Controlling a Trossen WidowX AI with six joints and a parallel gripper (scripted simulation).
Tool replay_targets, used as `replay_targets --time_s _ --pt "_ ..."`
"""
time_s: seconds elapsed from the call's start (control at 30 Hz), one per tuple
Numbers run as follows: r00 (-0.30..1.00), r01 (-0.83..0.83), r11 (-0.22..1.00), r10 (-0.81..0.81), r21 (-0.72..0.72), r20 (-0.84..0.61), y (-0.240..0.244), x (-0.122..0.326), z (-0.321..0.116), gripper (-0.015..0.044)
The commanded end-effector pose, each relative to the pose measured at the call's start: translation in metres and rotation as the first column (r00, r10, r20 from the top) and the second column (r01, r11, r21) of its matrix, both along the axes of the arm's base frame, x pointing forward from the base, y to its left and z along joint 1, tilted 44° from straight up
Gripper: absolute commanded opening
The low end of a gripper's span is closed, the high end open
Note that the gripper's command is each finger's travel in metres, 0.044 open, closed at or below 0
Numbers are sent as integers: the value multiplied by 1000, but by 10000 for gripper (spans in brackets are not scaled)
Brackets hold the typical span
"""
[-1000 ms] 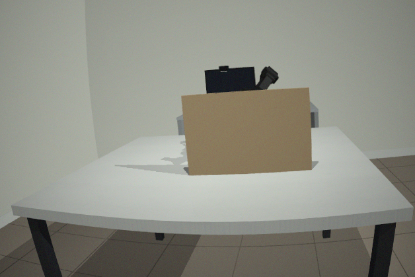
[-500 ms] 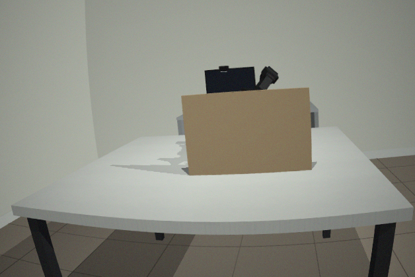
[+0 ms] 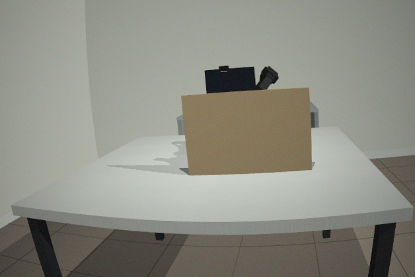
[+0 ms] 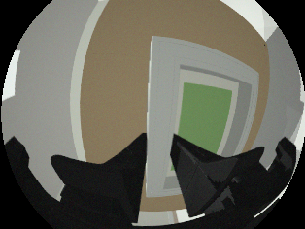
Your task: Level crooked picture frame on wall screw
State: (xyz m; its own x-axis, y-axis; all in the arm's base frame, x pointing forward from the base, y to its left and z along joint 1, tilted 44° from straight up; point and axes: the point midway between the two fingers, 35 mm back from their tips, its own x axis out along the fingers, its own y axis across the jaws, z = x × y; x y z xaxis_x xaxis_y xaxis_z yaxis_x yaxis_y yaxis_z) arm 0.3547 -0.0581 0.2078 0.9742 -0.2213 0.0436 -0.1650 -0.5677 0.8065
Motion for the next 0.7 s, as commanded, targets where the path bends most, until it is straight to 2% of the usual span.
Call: replay_targets --time_s 0.0,0.67 --pt "1000 -4 1000 4 -1 -1 1 0 0 0" --pt "1000 -4 1000 4 -1 -1 -2 -1 3 0"
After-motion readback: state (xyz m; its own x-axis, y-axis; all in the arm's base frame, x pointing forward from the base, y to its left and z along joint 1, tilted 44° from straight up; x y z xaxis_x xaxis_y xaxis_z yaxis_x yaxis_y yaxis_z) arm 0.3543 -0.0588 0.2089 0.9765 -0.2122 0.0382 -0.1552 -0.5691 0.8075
